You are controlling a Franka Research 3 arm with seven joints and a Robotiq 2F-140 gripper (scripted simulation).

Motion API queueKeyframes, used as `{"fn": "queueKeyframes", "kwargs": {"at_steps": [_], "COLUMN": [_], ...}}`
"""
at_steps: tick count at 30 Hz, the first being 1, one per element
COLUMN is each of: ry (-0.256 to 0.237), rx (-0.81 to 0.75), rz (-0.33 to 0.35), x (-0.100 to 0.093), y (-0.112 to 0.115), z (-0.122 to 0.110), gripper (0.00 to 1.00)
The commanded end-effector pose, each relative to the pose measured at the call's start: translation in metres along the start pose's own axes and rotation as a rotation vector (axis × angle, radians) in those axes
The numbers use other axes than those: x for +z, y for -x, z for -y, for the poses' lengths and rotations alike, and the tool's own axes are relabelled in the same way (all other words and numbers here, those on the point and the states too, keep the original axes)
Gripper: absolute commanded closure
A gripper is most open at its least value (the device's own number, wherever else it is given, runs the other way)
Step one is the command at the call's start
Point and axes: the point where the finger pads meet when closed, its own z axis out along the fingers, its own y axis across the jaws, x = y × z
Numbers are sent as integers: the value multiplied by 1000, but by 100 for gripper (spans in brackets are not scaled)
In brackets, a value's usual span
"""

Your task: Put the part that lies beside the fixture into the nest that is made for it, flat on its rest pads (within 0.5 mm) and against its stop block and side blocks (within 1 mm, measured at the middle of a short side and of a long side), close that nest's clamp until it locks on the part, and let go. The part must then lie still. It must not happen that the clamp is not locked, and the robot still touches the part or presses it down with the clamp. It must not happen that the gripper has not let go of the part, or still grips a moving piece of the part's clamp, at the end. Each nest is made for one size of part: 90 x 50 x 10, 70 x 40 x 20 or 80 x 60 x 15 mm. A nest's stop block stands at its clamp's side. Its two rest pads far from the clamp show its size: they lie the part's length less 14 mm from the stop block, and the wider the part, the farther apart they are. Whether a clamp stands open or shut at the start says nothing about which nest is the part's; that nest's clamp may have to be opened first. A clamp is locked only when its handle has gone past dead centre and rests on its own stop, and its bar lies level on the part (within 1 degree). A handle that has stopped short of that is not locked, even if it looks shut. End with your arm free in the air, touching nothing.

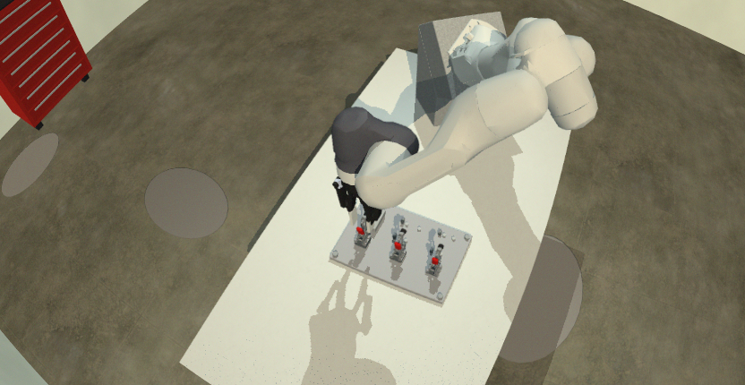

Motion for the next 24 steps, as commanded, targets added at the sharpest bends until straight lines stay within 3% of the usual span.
{"fn": "queueKeyframes", "kwargs": {"at_steps": [1, 24], "ry": [-19, -19], "rx": [-9, -9], "rz": [7, 7], "x": [4, 8], "y": [3, 3], "z": [6, 6], "gripper": [72, 72]}}
